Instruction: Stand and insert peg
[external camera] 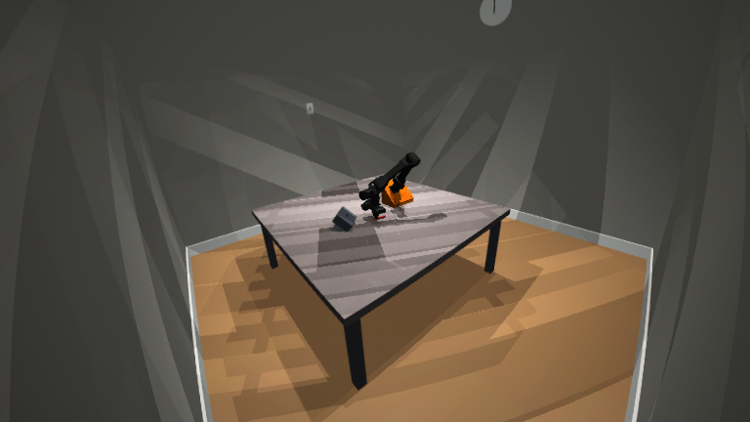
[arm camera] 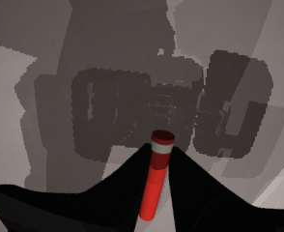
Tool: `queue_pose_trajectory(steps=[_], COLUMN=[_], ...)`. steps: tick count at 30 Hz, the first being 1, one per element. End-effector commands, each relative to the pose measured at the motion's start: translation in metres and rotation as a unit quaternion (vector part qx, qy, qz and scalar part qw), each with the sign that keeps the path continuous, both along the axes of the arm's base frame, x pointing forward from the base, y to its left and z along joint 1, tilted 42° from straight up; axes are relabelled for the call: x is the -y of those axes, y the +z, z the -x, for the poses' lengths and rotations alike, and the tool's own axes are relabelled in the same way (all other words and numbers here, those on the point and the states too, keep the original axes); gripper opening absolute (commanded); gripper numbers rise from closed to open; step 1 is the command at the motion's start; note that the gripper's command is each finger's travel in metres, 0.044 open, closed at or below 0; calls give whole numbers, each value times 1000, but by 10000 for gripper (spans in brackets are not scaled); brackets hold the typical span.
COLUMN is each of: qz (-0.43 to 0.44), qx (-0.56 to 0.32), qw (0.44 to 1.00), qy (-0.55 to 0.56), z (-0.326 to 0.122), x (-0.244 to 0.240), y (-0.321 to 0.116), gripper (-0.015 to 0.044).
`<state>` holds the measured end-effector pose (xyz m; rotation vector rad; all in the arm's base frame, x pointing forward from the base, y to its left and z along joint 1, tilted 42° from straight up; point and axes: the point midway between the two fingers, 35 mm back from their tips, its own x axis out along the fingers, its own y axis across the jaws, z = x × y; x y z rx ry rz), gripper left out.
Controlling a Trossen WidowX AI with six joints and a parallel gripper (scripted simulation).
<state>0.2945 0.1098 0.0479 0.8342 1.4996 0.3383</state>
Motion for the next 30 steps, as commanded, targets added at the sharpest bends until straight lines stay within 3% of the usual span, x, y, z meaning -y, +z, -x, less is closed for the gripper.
queue_pose_trajectory(steps=[1, 30], qz=[3, 40], qx=[4, 94], qw=[1000, 991], qy=[-5, -91], z=[0, 13], x=[1, 8], y=[1, 14], gripper=[50, 50])
